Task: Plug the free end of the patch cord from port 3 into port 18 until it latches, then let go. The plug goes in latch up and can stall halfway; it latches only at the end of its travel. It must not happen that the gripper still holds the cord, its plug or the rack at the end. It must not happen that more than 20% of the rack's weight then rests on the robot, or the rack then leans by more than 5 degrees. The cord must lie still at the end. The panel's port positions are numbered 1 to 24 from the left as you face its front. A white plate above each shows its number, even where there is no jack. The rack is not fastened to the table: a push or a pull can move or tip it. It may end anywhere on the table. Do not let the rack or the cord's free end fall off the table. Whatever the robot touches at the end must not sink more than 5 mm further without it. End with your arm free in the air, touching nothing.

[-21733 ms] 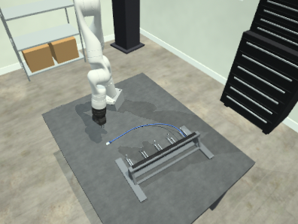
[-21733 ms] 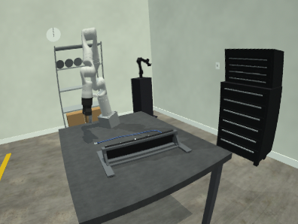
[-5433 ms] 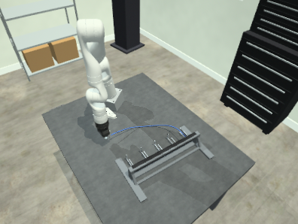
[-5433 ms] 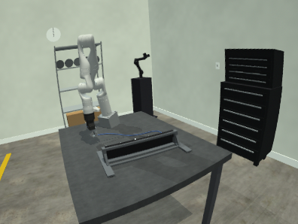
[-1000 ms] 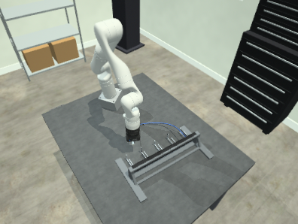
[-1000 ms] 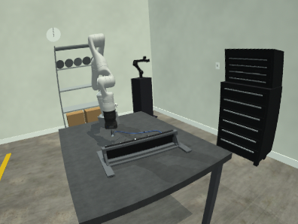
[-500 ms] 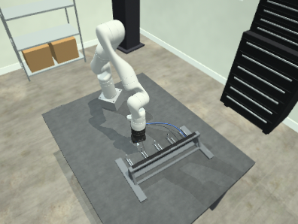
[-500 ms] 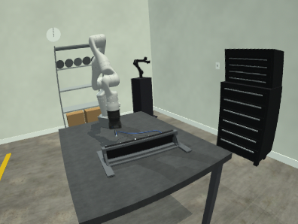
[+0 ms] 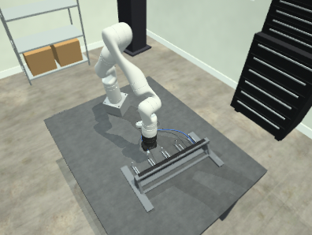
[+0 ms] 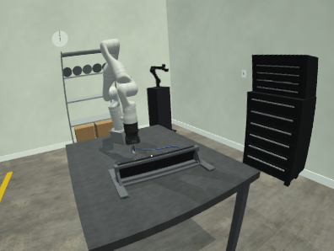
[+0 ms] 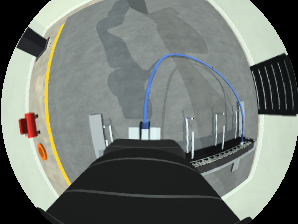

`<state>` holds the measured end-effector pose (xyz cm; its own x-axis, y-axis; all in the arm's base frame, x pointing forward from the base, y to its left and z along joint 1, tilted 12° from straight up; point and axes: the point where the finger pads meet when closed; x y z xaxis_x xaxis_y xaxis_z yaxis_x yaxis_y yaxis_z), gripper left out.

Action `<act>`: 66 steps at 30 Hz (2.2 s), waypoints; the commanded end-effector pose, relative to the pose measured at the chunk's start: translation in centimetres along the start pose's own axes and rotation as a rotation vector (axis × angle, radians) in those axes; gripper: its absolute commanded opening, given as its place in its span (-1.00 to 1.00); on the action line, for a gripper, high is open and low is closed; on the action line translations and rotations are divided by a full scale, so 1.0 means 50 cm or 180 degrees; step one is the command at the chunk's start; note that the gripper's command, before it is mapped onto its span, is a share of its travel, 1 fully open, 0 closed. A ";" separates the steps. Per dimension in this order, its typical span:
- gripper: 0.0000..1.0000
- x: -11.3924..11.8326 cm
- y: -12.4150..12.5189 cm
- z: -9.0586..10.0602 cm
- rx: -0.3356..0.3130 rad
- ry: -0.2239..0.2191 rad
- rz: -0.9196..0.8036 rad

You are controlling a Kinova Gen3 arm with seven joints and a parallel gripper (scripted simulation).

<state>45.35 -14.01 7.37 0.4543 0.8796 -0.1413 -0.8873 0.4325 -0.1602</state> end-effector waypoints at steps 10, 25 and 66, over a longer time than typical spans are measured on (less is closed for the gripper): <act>-1.00 0.015 -0.014 0.004 -0.0004 -0.0001 0.0184; -1.00 0.025 -0.022 0.006 -0.0004 -0.0001 0.0306; -1.00 0.027 -0.024 0.007 -0.0004 -0.0001 0.0335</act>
<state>46.94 -13.27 7.62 0.3586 0.9201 -0.1577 -0.9302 0.3378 -0.1437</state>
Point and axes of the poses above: the point where the finger pads meet when closed, its own z axis back along the fingers, its own x axis across the jaws, y = z × x, and after that the axes turned 7 degrees about -z, right-handed
